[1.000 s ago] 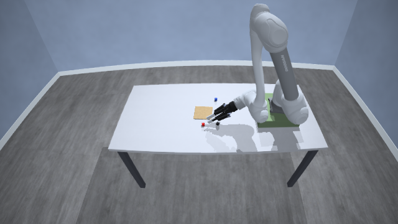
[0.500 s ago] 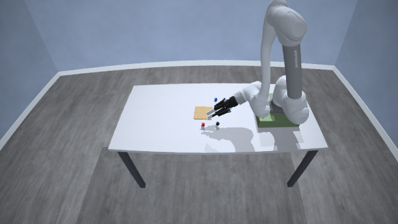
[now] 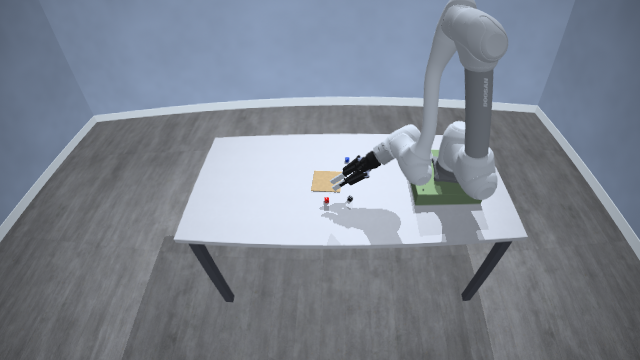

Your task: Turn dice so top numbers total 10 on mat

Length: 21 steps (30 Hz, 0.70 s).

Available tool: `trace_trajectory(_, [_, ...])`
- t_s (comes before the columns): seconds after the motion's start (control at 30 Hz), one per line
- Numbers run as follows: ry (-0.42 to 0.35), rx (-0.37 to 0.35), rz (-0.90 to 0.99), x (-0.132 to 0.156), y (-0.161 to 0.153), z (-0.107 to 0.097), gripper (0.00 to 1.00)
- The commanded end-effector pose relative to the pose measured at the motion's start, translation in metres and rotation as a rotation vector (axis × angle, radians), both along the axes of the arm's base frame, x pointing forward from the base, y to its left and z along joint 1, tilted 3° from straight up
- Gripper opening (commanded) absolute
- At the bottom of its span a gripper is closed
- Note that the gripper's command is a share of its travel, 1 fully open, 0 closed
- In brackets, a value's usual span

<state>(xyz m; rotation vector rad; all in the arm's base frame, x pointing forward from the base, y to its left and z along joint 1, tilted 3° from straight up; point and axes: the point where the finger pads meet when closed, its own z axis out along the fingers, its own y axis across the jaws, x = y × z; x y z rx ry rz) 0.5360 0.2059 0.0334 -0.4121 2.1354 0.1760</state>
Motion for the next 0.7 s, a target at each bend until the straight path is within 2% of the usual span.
trace_trajectory(0.0, [0.128,-0.048,-0.004,0.008,0.004,0.004,0.21])
trace_trajectory(0.07, [0.195,-0.073,-0.006,0.012,0.006,0.007,0.21])
trace_trajectory(0.13, [0.218,-0.082,-0.006,0.014,0.007,0.008,0.21])
trace_trajectory(0.33, [0.368,-0.147,-0.019,0.025,0.009,0.014,0.21])
trace_trajectory(0.43, [0.379,-0.151,-0.019,0.025,0.009,0.015,0.21])
trace_trajectory(0.5, [0.484,-0.184,-0.016,0.031,0.014,0.019,0.21])
trace_trajectory(0.63, [0.558,-0.213,-0.018,0.036,0.015,0.023,0.21])
trace_trajectory(0.67, [0.602,-0.230,-0.020,0.039,0.016,0.025,0.21])
